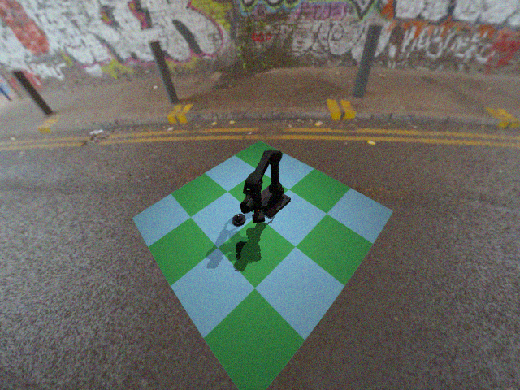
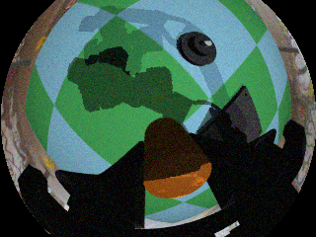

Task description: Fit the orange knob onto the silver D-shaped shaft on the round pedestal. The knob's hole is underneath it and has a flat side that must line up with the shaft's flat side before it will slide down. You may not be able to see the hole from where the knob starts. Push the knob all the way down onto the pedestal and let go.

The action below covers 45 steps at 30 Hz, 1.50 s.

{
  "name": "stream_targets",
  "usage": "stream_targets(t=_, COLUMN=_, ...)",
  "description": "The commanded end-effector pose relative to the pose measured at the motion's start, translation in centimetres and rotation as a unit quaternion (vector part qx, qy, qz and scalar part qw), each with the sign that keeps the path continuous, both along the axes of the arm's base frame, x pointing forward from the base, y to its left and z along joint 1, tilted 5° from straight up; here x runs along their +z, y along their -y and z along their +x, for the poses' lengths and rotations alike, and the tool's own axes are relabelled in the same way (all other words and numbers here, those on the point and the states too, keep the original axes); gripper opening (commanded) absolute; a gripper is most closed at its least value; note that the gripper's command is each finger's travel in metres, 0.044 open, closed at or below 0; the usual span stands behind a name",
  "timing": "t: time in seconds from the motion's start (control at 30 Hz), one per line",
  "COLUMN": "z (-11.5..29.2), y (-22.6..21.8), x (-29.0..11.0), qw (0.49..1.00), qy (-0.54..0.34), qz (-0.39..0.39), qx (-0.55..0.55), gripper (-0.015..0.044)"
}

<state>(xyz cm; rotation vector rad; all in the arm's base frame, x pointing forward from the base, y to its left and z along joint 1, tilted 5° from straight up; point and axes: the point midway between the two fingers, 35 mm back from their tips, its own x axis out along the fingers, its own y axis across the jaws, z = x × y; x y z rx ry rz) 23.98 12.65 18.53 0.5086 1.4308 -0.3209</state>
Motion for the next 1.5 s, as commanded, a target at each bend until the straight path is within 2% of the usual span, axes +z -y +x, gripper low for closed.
stream_targets(t=0.0, z=0.4, y=-0.2, x=-0.2, qw=1.000, qy=-0.003, qz=-0.015, qx=-0.003, gripper=0.0000)
stream_targets(t=0.3, z=1.4, y=-0.6, x=-3.5, qw=1.000, qy=-0.004, qz=-0.020, qx=-0.004, gripper=0.0000)
stream_targets(t=0.9, z=3.3, y=-1.5, x=-12.7, qw=0.999, qy=-0.006, qz=-0.034, qx=-0.007, gripper=0.0000)
stream_targets(t=1.17, z=3.4, y=-1.7, x=-13.5, qw=0.999, qy=-0.007, qz=-0.035, qx=-0.008, gripper=0.0000)
stream_targets(t=1.47, z=3.4, y=-1.8, x=-13.2, qw=0.999, qy=-0.006, qz=-0.032, qx=-0.005, gripper=0.0236)
